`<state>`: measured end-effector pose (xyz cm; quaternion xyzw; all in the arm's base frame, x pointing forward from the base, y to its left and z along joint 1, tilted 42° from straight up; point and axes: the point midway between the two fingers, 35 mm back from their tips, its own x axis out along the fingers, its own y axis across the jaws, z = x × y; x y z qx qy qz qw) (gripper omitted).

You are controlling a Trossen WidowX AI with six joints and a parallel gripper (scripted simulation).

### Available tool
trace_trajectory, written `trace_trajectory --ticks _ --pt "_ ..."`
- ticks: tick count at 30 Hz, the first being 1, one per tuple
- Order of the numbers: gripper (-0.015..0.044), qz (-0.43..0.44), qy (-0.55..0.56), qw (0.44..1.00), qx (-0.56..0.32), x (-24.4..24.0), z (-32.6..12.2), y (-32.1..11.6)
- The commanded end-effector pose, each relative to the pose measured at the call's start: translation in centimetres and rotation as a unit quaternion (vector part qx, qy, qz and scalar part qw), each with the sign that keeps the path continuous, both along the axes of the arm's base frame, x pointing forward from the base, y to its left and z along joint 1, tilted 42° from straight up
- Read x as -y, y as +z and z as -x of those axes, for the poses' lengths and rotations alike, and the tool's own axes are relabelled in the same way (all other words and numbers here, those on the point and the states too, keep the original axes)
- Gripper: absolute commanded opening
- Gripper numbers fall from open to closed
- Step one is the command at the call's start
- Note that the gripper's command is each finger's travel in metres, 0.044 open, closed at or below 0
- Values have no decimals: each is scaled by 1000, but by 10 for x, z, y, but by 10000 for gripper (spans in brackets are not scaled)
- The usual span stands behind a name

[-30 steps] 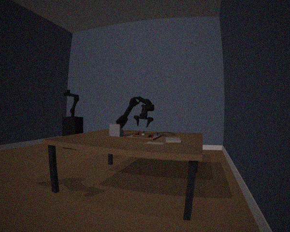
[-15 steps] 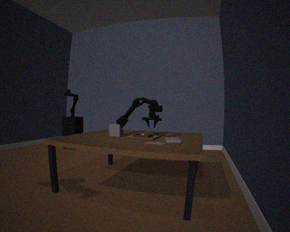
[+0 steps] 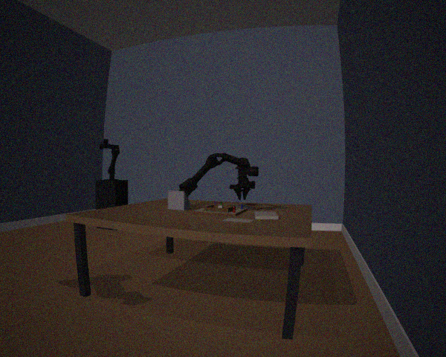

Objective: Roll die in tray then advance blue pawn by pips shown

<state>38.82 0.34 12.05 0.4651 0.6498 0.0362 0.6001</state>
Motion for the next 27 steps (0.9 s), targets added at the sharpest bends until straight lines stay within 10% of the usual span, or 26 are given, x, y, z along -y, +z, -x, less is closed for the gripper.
trace_trajectory --ticks 1,27 --pt "200 -3 3 1000 -3 -8 0 -7" --pt "200 -4 3 1000 -3 -34 -6 -36"
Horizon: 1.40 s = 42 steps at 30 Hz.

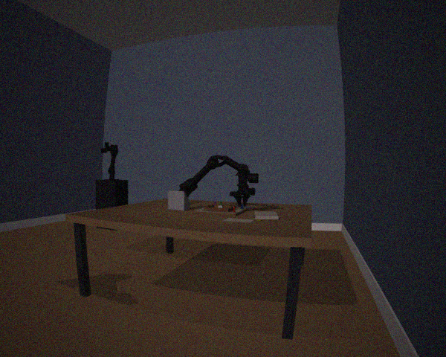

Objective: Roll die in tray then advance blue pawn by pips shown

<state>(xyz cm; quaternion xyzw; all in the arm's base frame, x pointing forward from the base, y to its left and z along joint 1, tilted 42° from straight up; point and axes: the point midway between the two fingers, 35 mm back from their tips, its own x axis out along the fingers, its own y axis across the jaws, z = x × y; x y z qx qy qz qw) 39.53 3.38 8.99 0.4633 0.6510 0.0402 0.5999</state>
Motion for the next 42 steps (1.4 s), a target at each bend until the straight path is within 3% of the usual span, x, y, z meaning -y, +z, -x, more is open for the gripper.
trace_trajectory --ticks 1,2,8,14,20,42 --pt "200 -3 -1 1000 -4 -4 1 -6" --pt "200 -3 -1 1000 -4 -5 1 -6" --pt "43 -3 -1 1000 -4 -5 1 -6" --pt "3 -3 -1 1000 -4 -5 1 -6" --pt "0 -2 -1 1000 -4 0 0 -1" --pt "0 1 -1 1000 -4 72 10 79"
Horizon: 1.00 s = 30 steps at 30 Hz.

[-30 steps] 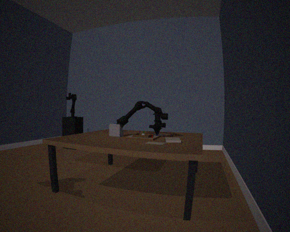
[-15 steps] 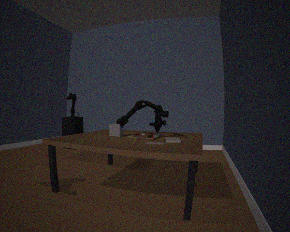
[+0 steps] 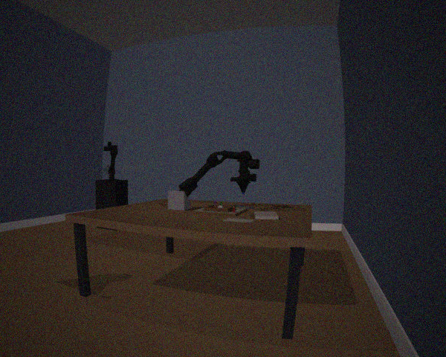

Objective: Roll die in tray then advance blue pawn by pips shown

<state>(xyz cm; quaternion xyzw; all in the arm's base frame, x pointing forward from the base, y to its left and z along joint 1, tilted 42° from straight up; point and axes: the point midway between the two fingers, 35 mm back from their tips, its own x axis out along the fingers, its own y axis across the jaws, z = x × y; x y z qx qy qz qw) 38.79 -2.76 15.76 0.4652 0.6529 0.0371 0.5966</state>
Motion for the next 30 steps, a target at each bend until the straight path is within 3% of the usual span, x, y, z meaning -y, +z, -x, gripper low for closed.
trace_trajectory --ticks 1,30 --pt "0 1 1 1000 0 13 4 15" --pt "0 0 1 1000 -2 -13 64 10"
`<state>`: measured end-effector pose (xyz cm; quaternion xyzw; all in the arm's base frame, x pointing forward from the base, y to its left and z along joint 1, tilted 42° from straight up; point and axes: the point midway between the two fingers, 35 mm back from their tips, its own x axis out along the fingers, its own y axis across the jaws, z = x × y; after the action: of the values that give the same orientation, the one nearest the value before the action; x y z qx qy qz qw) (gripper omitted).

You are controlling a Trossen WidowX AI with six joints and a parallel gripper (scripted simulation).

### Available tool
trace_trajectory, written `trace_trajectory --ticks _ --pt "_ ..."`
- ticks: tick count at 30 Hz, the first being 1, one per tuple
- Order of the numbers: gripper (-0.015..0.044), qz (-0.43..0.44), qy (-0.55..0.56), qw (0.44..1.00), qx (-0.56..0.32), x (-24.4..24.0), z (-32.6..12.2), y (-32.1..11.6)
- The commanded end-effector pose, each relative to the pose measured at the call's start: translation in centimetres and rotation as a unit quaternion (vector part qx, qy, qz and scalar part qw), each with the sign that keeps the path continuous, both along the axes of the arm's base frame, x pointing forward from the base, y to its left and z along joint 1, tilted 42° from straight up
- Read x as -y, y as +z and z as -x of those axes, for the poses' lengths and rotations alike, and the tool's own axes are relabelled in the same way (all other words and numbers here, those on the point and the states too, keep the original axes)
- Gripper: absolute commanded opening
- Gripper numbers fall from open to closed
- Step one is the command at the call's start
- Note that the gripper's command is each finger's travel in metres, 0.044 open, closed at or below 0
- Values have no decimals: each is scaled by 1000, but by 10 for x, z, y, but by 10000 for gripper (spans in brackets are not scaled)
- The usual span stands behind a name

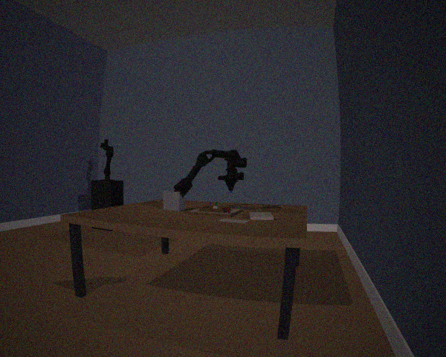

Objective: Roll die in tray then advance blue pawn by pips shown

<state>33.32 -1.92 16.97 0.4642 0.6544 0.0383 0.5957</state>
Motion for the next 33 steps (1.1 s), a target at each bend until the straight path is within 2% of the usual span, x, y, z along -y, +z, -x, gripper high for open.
trace_trajectory --ticks 1,33 --pt "0 0 -1 1000 -1 -6 12 -3" --pt "0 -1 -1 1000 -4 -47 106 -48"
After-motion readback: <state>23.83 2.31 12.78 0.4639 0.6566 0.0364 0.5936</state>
